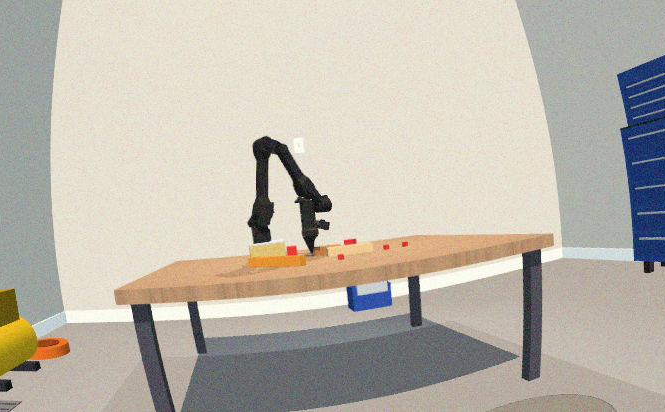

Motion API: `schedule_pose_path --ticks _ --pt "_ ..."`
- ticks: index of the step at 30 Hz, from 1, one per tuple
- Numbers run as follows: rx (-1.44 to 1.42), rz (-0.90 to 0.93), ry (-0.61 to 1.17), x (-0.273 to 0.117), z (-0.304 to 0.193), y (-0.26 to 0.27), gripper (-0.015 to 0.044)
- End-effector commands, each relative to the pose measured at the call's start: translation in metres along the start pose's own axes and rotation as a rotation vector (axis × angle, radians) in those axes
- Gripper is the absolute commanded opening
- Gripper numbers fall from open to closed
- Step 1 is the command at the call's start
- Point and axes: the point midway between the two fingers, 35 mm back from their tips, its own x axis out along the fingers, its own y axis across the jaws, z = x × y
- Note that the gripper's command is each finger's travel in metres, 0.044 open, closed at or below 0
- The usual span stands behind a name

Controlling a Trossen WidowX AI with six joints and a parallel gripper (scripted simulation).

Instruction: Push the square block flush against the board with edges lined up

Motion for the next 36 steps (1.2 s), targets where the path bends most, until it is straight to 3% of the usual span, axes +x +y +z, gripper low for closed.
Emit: schedule_pose_path --ticks 1,36 --pt "-0.003 -0.004 -0.003 0.001 0.005 0.0 0.0" --pt "-0.003 -0.004 -0.006 0.001 0.035 -0.001 0.0"
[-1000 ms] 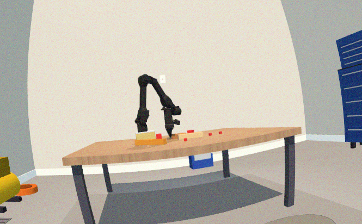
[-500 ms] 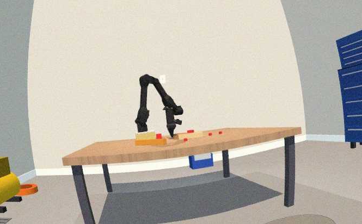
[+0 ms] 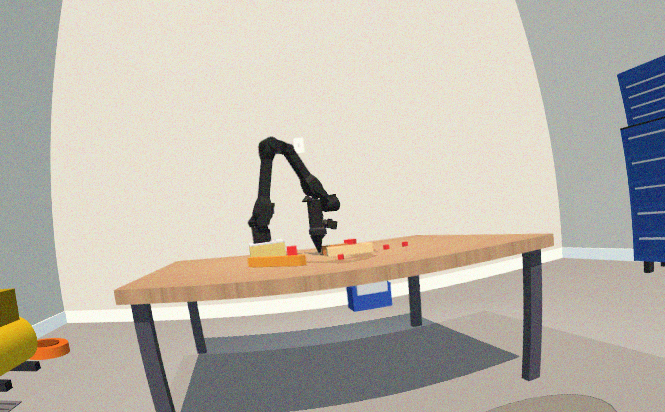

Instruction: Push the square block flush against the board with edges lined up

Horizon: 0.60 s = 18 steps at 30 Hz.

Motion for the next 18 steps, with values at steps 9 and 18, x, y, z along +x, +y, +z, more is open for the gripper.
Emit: schedule_pose_path --ticks 9,18 --pt "-0.003 -0.006 -0.004 0.0013 0.0122 -0.0017 0.0" --pt "-0.003 -0.006 -0.004 0.0013 0.0092 -0.0015 0.0"
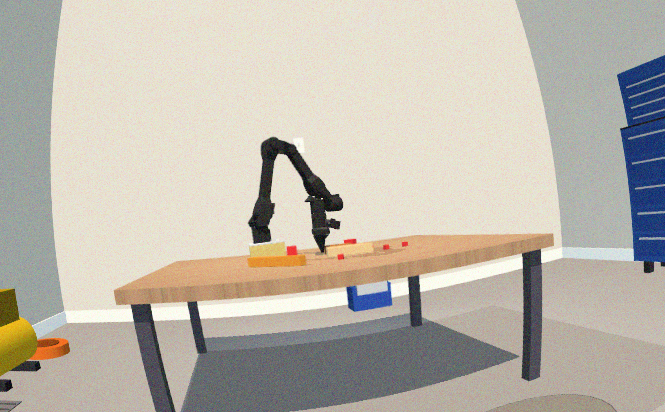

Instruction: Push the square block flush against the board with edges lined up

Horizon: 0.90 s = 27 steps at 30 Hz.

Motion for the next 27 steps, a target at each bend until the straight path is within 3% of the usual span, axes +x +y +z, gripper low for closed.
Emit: schedule_pose_path --ticks 1,27 --pt "-0.002 -0.005 -0.002 0.001 -0.004 0.0 0.0" --pt "-0.002 -0.005 0.002 0.002 -0.047 0.0 0.0"
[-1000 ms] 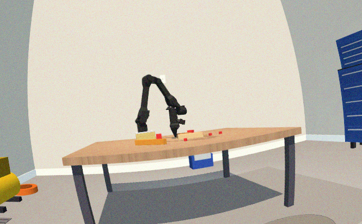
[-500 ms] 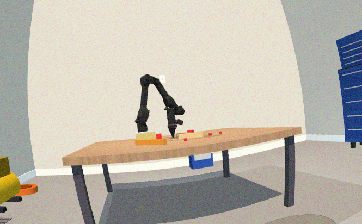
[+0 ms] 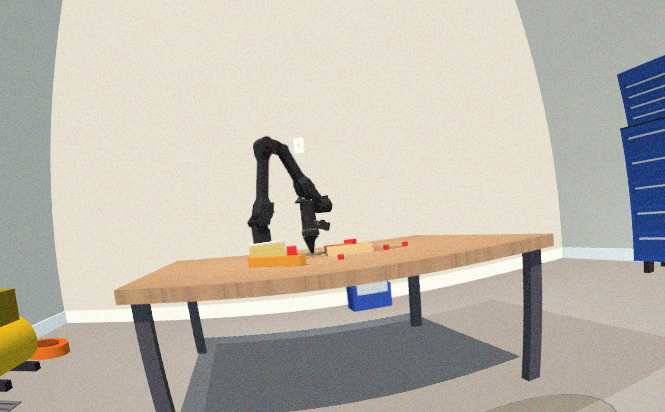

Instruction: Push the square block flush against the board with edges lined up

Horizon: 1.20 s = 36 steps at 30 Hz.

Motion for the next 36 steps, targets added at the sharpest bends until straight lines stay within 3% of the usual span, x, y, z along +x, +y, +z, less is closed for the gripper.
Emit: schedule_pose_path --ticks 1,8,14,36 --pt "0.005 -0.003 0.001 0.001 -0.007 -0.001 0.0" --pt "0.005 -0.002 0.0 -0.055 -0.002 0.0 0.0" --pt "-0.022 0.007 -0.012 -0.053 0.003 0.003 0.0" --pt "-0.781 0.001 -0.013 -0.061 0.054 0.038 0.0"
